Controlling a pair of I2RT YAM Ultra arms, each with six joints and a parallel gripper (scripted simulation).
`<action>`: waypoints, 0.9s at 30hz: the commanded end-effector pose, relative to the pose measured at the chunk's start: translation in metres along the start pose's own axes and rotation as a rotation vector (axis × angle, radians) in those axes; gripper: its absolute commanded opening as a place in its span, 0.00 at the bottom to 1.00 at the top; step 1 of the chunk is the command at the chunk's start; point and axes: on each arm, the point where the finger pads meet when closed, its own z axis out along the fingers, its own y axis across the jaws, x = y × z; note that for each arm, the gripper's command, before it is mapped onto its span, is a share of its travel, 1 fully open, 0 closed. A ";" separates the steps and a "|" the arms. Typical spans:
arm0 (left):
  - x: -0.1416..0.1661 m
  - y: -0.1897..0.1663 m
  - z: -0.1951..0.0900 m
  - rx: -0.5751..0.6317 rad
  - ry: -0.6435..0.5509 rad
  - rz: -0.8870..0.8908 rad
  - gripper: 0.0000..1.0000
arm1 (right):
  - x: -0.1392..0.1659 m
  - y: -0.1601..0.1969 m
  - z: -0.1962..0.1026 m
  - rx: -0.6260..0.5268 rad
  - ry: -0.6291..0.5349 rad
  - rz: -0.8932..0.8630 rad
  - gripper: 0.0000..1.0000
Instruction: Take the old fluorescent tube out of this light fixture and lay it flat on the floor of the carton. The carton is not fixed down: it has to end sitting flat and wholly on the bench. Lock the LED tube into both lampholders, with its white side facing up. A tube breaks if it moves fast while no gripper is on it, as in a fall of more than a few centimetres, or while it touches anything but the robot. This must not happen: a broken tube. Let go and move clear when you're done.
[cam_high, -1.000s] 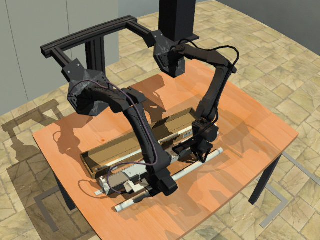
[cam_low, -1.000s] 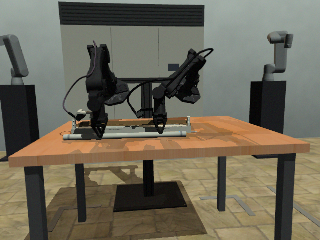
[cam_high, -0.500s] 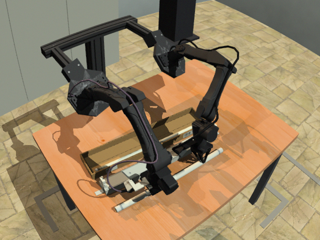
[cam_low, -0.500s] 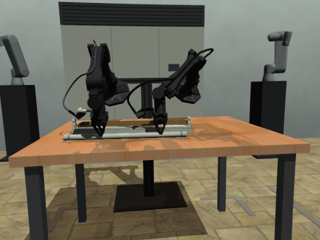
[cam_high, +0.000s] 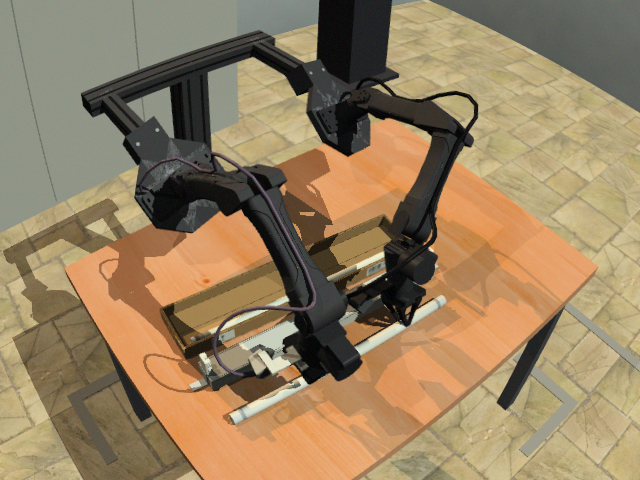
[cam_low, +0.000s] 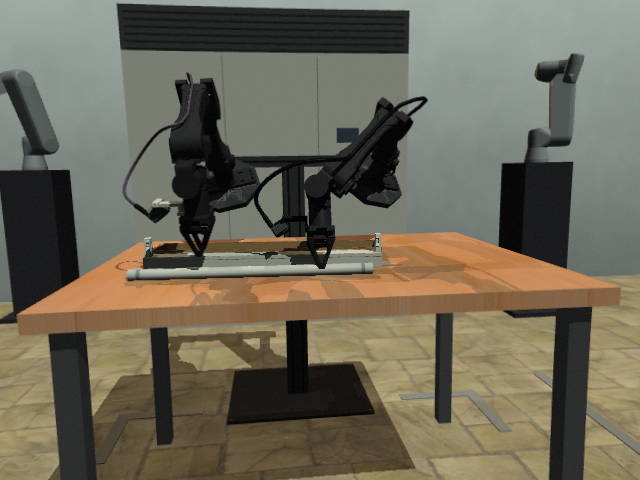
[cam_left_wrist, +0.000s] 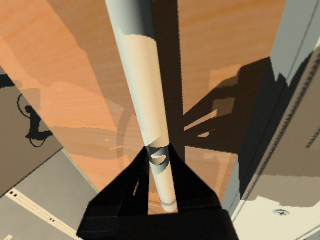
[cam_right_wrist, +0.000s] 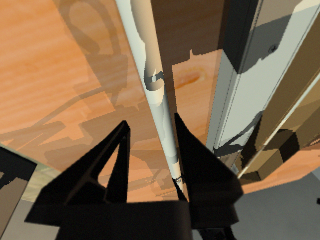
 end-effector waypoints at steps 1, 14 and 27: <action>-0.014 0.011 -0.014 -0.023 -0.037 0.003 0.11 | -0.010 -0.008 -0.010 0.011 -0.025 0.021 0.49; -0.014 0.011 -0.014 -0.023 -0.037 0.003 0.11 | -0.003 0.021 -0.010 -0.281 -0.022 0.000 0.49; -0.014 0.011 -0.014 -0.023 -0.037 0.003 0.11 | 0.002 0.000 -0.014 -0.453 -0.018 -0.008 0.49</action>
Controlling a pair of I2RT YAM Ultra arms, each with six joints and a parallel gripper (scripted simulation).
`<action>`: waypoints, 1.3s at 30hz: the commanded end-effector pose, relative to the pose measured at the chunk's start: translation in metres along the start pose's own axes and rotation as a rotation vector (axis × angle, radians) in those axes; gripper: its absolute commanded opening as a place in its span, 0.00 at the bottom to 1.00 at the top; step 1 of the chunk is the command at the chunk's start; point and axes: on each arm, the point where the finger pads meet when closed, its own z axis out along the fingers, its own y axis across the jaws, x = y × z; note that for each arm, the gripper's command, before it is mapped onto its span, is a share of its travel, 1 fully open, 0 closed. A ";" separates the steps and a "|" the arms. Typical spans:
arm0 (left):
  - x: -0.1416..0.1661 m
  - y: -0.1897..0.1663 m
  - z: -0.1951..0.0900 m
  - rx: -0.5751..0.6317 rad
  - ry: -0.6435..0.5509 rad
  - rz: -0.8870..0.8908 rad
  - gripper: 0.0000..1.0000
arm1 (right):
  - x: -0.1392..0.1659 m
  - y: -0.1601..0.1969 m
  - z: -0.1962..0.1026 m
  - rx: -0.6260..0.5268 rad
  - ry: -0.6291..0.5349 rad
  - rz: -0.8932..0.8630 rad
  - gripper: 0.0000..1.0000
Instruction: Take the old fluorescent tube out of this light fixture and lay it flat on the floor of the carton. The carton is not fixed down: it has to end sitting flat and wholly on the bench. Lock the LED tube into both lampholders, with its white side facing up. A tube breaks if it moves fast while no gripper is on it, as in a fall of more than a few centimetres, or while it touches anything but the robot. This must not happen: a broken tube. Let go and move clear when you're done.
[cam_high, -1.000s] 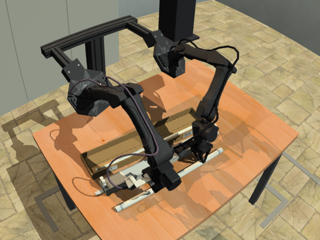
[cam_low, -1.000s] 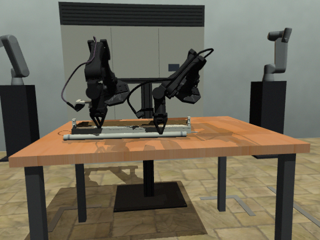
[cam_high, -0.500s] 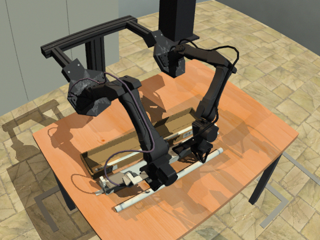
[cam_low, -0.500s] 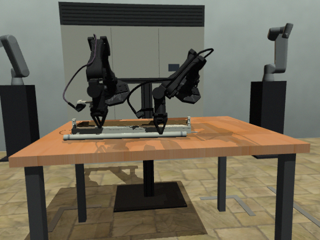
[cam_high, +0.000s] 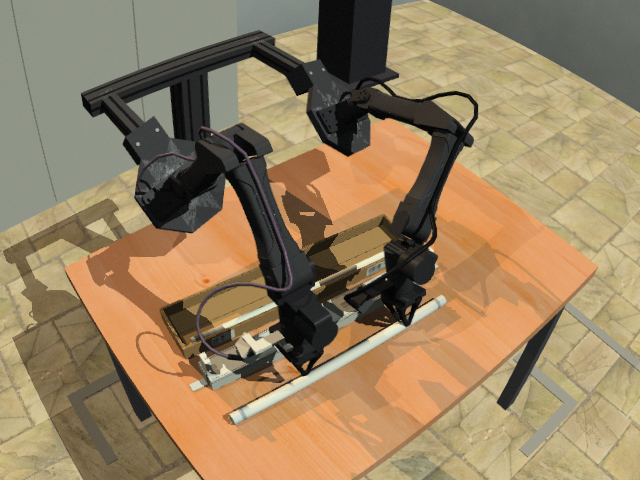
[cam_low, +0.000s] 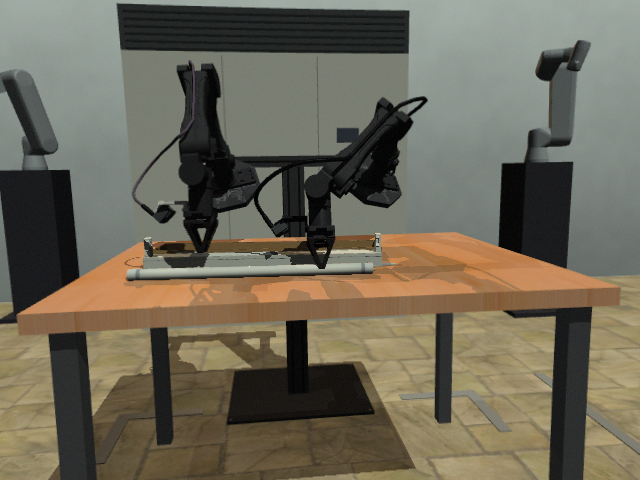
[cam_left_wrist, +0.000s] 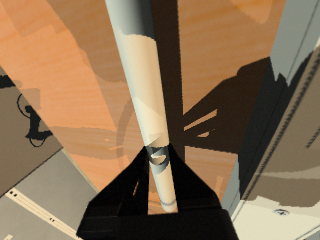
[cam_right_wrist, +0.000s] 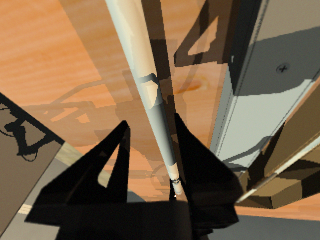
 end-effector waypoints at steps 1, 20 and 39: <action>-0.014 0.011 -0.014 -0.023 -0.037 0.003 0.11 | 0.001 0.023 -0.012 -0.164 -0.016 -0.012 0.49; -0.014 0.011 -0.014 -0.023 -0.037 0.003 0.11 | -0.002 0.006 0.017 -0.058 -0.021 -0.013 0.49; -0.014 0.011 -0.014 -0.023 -0.037 0.003 0.11 | -0.002 0.020 0.032 -0.087 -0.016 -0.010 0.49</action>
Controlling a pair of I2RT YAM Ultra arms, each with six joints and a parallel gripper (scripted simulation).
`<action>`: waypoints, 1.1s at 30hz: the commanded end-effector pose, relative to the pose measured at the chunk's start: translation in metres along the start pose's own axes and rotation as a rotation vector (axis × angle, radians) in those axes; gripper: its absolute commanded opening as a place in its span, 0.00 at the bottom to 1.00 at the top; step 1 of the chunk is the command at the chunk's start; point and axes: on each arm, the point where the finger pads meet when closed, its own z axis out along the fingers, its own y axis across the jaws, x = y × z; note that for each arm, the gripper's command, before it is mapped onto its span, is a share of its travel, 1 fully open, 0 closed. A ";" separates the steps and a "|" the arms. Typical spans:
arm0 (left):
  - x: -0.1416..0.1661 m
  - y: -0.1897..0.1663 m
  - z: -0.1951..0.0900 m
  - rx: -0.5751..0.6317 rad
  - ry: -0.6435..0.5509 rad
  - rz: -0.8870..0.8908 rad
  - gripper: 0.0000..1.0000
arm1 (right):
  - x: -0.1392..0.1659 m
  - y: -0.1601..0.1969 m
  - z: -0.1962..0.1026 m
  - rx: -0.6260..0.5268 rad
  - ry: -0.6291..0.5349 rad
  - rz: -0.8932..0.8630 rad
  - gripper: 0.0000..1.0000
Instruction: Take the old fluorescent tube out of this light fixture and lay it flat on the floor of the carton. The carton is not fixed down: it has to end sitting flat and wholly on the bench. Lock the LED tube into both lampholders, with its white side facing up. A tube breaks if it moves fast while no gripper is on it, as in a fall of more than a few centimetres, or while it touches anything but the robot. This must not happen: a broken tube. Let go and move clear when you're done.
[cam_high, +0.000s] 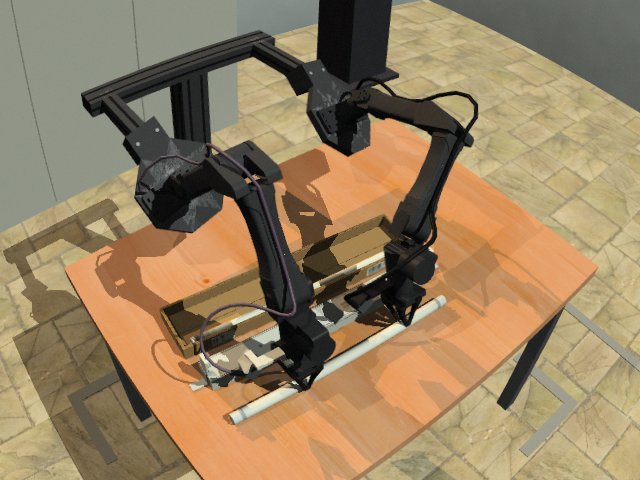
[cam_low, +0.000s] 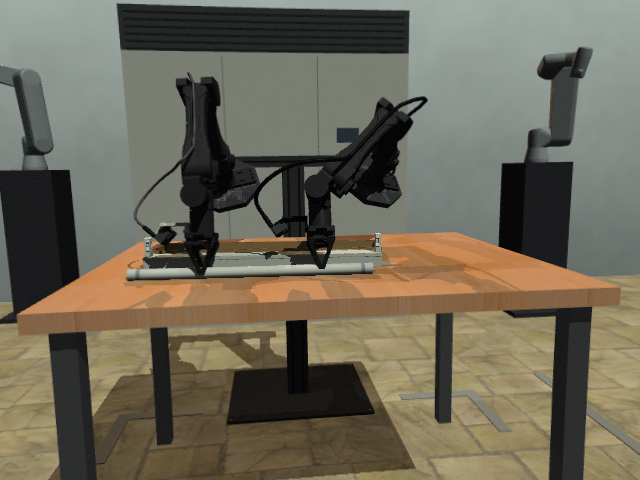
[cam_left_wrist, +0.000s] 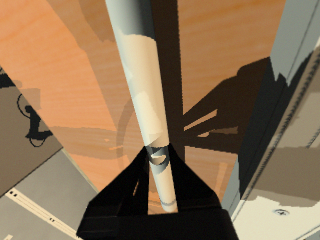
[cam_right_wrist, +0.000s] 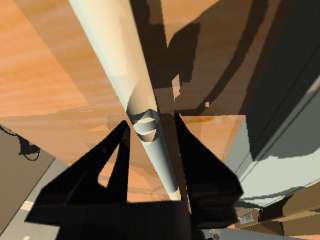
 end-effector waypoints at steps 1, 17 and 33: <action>-0.014 0.011 -0.014 -0.023 -0.037 0.003 0.11 | -0.002 0.021 -0.019 -0.044 -0.013 -0.008 0.49; -0.014 0.011 -0.014 -0.023 -0.037 0.003 0.11 | -0.001 0.009 -0.012 -0.018 -0.012 -0.004 0.11; -0.006 0.008 -0.019 -0.011 -0.015 -0.002 0.11 | -0.001 0.007 -0.016 -0.013 -0.012 -0.004 0.11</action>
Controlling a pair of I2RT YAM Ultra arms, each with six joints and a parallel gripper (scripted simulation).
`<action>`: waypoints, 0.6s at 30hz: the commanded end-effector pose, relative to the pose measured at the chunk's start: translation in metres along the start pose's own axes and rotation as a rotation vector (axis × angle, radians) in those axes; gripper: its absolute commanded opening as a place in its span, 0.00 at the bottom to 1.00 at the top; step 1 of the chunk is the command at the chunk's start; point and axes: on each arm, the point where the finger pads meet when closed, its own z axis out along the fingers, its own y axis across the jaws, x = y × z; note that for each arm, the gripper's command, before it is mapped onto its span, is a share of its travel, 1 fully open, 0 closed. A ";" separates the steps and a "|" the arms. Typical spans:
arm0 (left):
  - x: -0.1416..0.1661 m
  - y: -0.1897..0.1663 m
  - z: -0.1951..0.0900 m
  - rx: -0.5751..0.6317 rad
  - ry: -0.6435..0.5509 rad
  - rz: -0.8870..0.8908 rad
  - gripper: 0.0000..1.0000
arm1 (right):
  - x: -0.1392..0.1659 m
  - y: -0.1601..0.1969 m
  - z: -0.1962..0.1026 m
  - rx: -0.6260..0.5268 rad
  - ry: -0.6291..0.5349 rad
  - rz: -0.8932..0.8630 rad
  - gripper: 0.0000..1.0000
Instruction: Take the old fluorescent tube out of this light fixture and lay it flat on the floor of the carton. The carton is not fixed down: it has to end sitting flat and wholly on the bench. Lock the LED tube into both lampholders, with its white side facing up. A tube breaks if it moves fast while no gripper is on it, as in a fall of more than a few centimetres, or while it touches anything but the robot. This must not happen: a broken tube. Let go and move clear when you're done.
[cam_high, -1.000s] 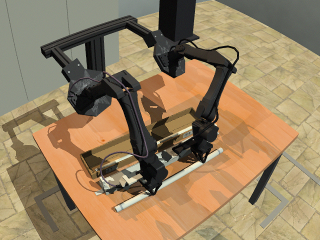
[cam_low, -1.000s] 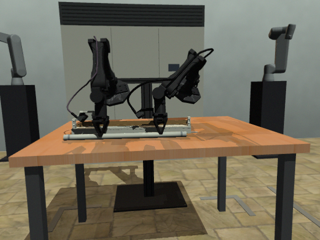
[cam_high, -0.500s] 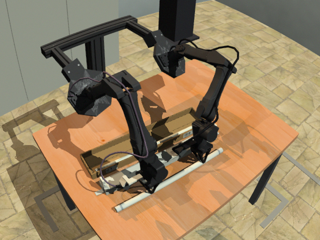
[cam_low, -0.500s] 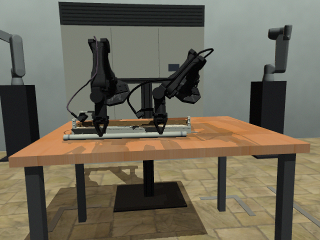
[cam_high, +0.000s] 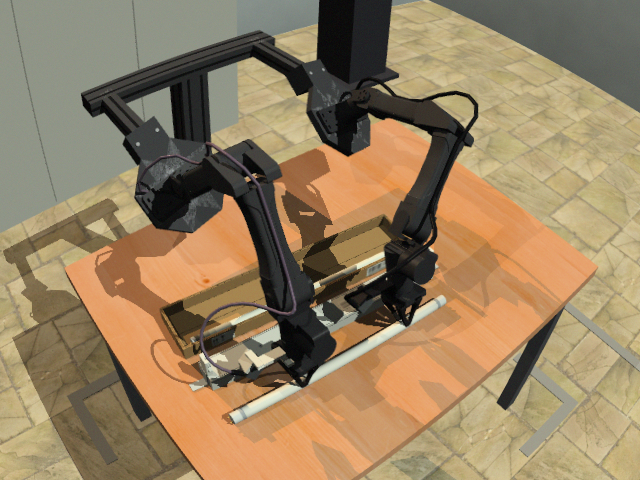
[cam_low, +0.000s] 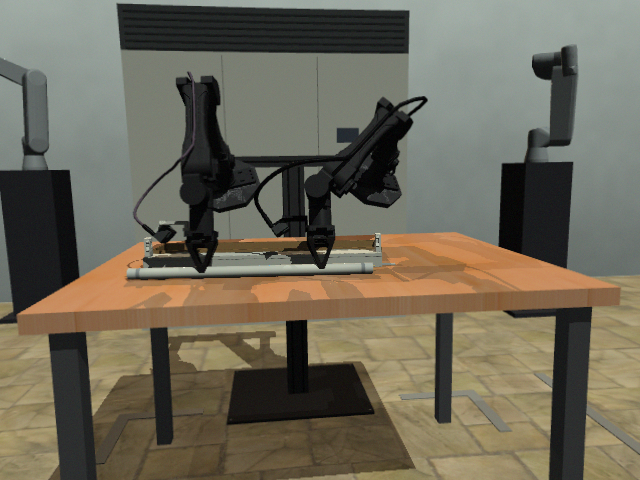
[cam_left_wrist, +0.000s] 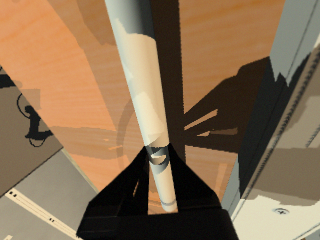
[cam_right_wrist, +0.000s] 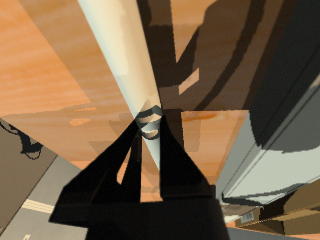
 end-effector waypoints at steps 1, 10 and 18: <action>-0.008 0.000 -0.021 -0.001 -0.015 0.013 0.11 | 0.004 -0.003 -0.015 0.004 -0.003 -0.013 0.11; -0.007 0.031 -0.028 -0.051 -0.020 -0.033 0.11 | -0.010 0.022 -0.022 -0.046 -0.027 0.005 0.11; -0.008 0.014 -0.031 -0.021 -0.016 -0.006 0.11 | -0.006 0.022 -0.028 -0.045 -0.022 -0.001 0.11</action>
